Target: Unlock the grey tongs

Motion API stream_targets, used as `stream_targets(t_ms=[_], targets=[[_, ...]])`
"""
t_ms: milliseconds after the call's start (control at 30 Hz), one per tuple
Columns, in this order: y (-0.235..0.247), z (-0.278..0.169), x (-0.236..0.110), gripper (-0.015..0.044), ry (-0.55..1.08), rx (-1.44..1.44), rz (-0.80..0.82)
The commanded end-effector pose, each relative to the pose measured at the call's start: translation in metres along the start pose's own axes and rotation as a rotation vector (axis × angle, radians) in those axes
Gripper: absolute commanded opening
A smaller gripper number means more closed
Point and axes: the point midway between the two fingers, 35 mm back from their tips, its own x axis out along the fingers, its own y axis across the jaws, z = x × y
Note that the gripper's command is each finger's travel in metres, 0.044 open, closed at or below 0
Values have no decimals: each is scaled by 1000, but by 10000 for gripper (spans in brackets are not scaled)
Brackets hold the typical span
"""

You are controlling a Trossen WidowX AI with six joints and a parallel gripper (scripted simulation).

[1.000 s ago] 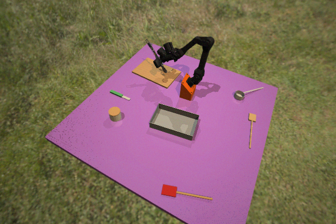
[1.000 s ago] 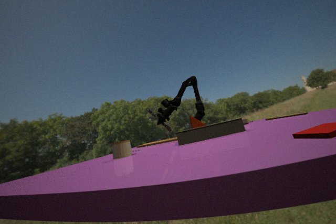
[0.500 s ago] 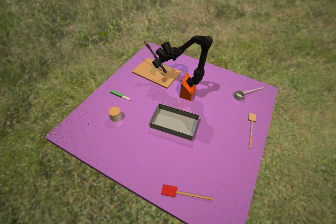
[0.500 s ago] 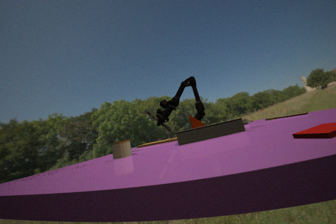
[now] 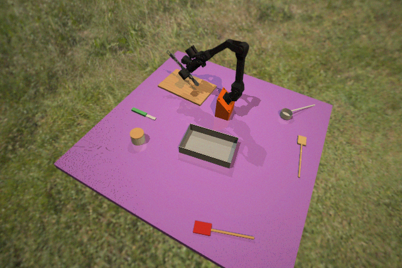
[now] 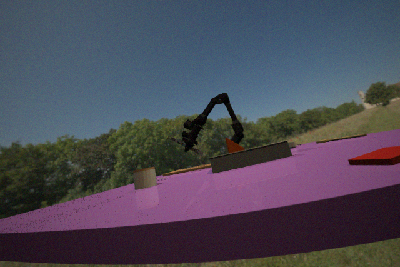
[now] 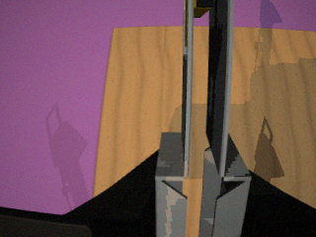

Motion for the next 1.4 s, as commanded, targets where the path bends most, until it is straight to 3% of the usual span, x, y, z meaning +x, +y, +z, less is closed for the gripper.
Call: stream_targets(t_ms=[0,1367], targets=[[0,10,0,-150,30,4,-4],[-1,21,-13,-150,581,6,-16]])
